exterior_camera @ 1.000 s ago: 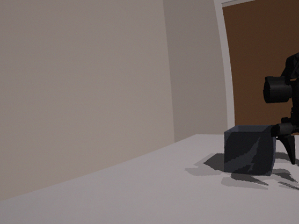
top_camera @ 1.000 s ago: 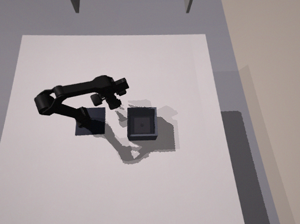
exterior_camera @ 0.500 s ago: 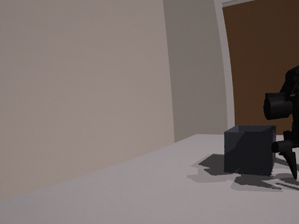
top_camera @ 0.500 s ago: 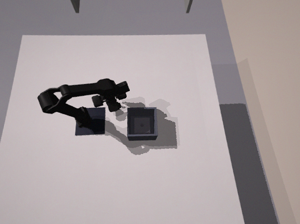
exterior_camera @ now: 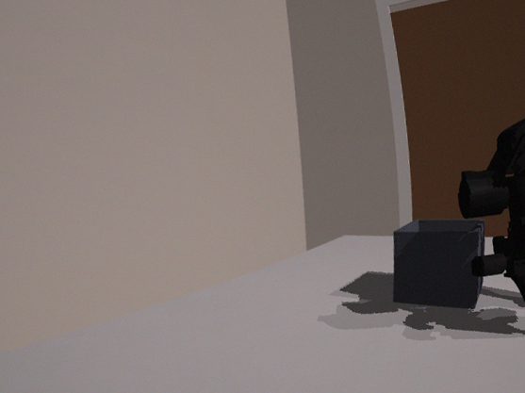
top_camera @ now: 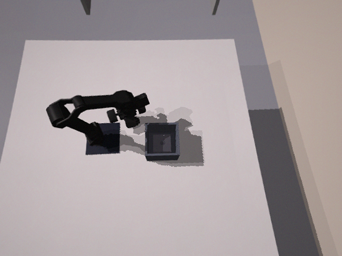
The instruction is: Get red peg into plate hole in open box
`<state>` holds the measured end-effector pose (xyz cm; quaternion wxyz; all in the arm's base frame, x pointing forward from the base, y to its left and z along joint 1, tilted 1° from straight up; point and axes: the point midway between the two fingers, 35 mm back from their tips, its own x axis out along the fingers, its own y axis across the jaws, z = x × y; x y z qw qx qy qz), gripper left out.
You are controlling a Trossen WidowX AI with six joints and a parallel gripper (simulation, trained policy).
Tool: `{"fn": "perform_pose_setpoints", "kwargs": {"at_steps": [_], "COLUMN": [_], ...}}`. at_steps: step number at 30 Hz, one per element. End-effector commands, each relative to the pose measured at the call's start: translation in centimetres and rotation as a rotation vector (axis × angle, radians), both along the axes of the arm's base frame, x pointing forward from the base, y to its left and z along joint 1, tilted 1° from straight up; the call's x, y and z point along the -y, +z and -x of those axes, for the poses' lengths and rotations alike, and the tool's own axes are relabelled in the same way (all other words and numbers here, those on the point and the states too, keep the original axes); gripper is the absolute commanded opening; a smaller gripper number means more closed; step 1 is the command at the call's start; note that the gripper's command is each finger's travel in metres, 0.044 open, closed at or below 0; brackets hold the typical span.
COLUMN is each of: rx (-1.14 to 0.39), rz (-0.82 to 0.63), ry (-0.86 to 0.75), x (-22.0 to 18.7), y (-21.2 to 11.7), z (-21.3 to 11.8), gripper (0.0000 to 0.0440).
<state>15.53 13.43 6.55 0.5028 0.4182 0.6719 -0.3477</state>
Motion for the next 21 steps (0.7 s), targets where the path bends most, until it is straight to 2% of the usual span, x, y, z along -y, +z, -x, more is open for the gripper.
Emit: {"fn": "perform_pose_setpoints", "kwargs": {"at_steps": [1,12,21], "rx": [0.027,0.147,0.272], "rz": [-0.036,-0.177,-0.221], "ry": [0.011,0.021,0.043], "x": [-0.6,-2.0,-1.4], "y": [0.8,4.9,9.3], "z": [-0.6,-2.1,-3.5], "gripper": [0.0000,0.0000,0.0000]}}
